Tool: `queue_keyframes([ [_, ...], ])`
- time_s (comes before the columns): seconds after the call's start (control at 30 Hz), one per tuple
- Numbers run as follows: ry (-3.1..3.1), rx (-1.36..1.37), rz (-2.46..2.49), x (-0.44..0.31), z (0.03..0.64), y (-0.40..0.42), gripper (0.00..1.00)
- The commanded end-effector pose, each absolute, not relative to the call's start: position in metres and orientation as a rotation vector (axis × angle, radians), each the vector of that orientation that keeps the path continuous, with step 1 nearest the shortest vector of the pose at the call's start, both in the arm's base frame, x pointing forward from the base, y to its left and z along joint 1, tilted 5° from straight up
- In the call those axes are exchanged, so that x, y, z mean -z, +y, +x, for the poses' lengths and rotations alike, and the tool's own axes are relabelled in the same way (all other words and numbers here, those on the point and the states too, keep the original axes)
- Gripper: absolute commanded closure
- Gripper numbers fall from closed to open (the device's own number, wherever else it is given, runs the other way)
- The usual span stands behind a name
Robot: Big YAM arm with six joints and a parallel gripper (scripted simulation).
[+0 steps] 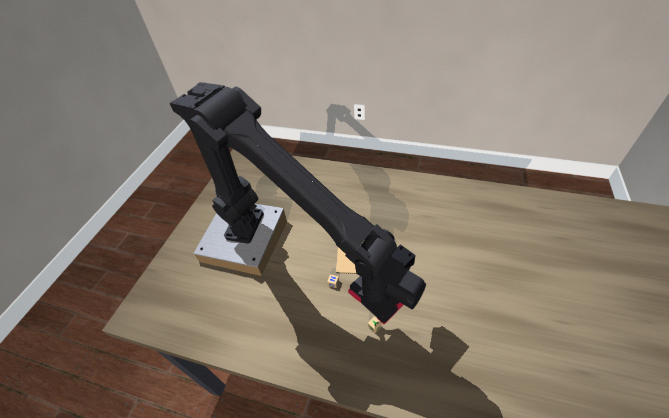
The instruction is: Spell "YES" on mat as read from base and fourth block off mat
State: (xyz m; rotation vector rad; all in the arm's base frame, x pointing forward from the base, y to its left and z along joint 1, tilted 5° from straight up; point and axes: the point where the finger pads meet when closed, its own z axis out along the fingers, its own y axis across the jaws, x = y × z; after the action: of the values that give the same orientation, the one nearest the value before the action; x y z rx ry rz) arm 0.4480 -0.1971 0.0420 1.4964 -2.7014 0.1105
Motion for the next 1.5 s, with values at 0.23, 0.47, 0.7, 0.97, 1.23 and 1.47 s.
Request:
queue_keyframes([
  [0.23,-2.700,-0.103,1.504,-0.026,0.446,-0.201,0.30],
  [0.47,-2.701,-0.103,1.503,-0.019,0.446,-0.201,0.30],
  [0.7,-2.699,-0.103,1.506,-0.007,0.446,-0.201,0.30],
  [0.97,-2.700,-0.103,1.505,0.003,0.445,-0.203,0.30],
  [1.23,-2.700,-0.102,1.503,0.010,0.445,-0.204,0.30],
  [1.47,-2.700,-0.103,1.505,0.013,0.445,-0.203,0.30],
])
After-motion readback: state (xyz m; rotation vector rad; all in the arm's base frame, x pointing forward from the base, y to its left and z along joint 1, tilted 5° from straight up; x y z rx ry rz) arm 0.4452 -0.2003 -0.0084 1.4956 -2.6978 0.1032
